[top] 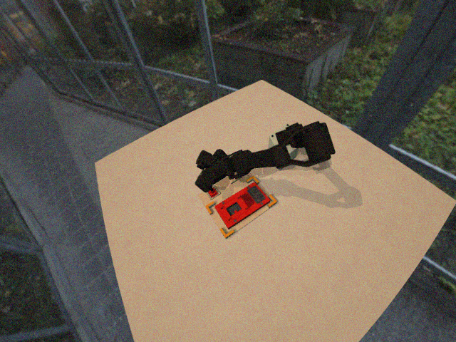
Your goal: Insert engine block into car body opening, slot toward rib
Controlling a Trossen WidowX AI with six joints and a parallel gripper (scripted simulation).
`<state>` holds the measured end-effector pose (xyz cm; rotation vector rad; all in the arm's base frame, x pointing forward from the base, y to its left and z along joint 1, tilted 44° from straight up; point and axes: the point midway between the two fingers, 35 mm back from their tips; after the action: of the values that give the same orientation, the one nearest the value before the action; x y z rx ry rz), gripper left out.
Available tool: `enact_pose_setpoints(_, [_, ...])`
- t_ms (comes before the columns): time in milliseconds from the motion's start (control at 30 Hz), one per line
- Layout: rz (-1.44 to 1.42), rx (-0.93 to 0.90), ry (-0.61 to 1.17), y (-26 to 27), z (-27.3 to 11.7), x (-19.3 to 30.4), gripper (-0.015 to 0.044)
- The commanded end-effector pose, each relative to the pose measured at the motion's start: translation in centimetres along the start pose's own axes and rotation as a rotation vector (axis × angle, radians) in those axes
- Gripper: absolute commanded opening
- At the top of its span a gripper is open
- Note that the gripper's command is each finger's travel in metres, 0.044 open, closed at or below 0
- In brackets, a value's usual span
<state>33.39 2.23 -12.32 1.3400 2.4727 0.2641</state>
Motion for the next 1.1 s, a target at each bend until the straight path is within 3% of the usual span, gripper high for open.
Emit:
enact_pose_setpoints(0, [0.0,-0.004,-0.002,0.1,0.0,-0.1,0.044])
enact_pose_setpoints(267, [0.016,0.002,0.008,0.1,0.1,-0.1,0.044])
enact_pose_setpoints(1067, [0.617,0.244,0.337,-0.6,1.8,-2.1,0.044])
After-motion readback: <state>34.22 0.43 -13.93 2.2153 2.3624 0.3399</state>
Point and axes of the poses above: the point midway between the two fingers, 35 mm back from their tips, its own z axis out along the fingers, its own y axis across the jaws, x = y × z, and after that the axes turned 3 degrees about -z, right-handed
